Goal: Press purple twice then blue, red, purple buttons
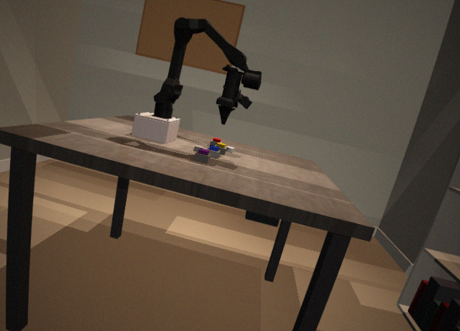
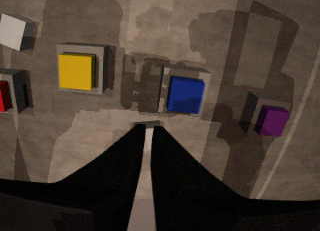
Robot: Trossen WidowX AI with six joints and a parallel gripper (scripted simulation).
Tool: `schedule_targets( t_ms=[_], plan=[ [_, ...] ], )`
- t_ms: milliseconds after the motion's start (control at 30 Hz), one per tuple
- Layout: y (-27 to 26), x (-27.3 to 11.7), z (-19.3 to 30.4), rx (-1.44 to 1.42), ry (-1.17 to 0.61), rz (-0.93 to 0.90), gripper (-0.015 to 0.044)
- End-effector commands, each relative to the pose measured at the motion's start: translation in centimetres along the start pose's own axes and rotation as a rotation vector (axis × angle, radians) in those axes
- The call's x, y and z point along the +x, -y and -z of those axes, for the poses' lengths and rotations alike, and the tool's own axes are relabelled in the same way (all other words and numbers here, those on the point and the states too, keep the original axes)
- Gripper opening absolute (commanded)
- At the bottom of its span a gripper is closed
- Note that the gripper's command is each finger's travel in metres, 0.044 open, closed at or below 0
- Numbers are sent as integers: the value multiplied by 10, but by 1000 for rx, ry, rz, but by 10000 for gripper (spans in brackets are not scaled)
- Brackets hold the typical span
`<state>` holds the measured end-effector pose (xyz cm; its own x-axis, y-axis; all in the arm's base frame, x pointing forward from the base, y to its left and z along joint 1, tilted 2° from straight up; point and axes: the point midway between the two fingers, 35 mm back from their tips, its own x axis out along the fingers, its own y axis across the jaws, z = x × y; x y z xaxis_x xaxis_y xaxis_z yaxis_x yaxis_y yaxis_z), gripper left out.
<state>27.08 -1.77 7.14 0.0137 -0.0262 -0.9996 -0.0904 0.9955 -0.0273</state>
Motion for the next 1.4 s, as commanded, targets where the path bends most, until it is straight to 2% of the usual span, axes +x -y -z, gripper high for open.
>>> schedule_targets(
  t_ms=[0, 367, 500, 667, 1367],
  plan=[
    [-44, -2, -3, -5, 2, -3, 20],
    [-176, -2, 33, -17, -10, -23, 20],
    [-178, 1, 34, -17, -10, -23, 20],
    [-179, 58, 35, -17, -11, -23, 20],
    [-180, 85, 36, -17, -11, -23, 20]
  ],
)
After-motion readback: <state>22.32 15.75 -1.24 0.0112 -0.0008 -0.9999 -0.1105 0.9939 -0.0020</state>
